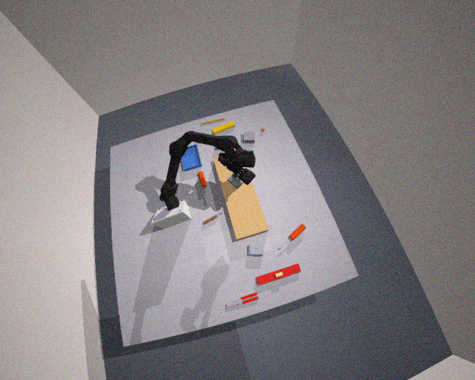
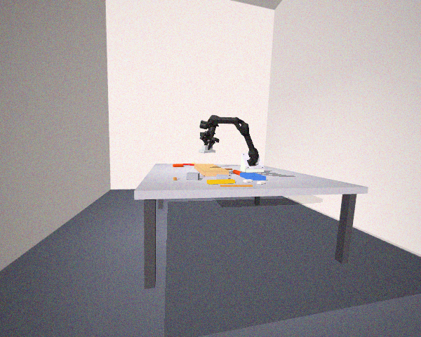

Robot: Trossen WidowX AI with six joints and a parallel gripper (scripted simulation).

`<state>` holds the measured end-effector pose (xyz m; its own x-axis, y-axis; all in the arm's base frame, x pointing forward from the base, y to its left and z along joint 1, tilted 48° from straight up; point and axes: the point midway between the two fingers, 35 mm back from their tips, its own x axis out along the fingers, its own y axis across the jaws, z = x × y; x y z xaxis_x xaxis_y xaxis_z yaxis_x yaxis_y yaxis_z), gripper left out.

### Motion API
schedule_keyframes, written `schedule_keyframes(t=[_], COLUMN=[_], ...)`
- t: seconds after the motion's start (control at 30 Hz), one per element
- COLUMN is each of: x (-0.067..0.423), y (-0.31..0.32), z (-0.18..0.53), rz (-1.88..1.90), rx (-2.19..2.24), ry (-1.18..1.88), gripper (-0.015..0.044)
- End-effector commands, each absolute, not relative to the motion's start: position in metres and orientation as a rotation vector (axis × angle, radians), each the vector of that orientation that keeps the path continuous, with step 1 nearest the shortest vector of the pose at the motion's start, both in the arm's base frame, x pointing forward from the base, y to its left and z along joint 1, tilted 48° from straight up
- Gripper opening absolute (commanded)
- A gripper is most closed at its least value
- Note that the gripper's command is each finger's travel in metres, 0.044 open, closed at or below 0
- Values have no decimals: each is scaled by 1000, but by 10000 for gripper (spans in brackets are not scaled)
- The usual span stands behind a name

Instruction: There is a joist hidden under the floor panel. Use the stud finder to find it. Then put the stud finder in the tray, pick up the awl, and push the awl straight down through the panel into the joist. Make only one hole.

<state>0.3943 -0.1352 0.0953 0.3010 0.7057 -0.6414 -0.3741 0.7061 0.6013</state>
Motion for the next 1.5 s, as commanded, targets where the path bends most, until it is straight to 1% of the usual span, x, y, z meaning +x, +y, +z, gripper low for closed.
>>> schedule_keyframes(t=[0.0,0.33,0.7,1.07,1.47], x=[393,381,355,317,264], y=[-113,-60,-4,47,93], z=[120,166,210,245,274], rz=[783,888,1006,1125,1254], rx=[316,201,82,-31,-146], ry=[998,923,830,726,599], gripper=[0,0,0,0,0])
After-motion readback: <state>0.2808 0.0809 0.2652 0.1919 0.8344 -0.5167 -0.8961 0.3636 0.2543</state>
